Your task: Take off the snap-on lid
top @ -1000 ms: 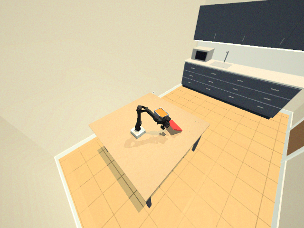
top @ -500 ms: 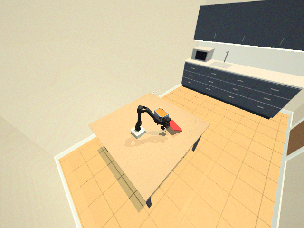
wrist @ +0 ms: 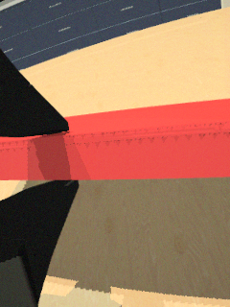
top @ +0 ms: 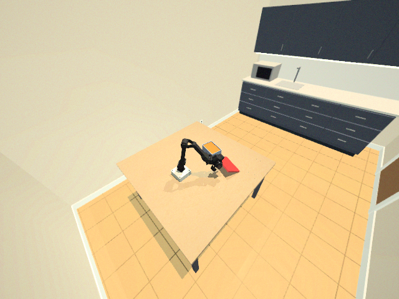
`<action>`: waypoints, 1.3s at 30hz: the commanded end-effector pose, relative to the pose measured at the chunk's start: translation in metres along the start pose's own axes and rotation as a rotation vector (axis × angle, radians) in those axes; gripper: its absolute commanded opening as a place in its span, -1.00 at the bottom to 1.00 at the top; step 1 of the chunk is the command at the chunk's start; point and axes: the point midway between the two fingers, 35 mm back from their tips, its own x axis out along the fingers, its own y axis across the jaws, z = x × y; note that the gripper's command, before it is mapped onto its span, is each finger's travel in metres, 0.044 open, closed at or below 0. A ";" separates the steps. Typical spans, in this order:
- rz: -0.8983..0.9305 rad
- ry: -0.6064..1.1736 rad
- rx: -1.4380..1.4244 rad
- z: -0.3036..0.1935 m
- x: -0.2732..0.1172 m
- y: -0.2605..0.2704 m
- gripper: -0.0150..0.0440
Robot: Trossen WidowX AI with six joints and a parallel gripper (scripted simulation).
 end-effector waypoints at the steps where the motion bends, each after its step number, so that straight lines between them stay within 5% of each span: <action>1: -0.032 0.014 0.013 -0.005 0.007 -0.015 -0.49; 26: -0.033 0.014 0.013 -0.005 0.020 -0.031 -0.49; 36: -0.032 0.014 0.012 -0.002 0.015 -0.020 0.40; 39: -0.032 0.014 0.012 -0.003 0.014 -0.021 0.53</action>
